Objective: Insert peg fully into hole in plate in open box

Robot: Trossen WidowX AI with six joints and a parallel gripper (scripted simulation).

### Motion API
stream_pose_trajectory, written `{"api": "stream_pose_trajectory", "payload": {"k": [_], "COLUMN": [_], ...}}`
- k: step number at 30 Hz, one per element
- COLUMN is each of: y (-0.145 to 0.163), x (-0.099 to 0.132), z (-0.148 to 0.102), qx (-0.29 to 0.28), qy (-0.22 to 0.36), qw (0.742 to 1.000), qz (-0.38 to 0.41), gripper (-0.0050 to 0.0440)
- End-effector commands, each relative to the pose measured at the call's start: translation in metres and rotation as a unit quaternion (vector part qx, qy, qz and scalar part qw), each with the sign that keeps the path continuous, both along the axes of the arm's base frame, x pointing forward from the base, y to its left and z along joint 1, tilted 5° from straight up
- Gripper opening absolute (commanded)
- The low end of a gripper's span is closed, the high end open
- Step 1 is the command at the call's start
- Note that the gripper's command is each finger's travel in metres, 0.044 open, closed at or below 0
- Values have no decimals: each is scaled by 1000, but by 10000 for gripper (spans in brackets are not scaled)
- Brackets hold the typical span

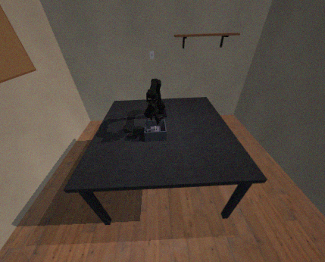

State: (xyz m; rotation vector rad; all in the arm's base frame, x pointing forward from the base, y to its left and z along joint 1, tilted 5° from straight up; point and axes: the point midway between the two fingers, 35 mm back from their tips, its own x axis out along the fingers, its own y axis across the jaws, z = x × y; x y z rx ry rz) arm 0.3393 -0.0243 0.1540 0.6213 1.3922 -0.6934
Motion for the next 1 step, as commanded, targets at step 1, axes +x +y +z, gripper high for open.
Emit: {"api": "stream_pose_trajectory", "payload": {"k": [1], "y": [0], "x": [0], "z": [0], "qx": [-1], "qy": [1], "qw": [1000], "qz": [0], "gripper": [440]}}
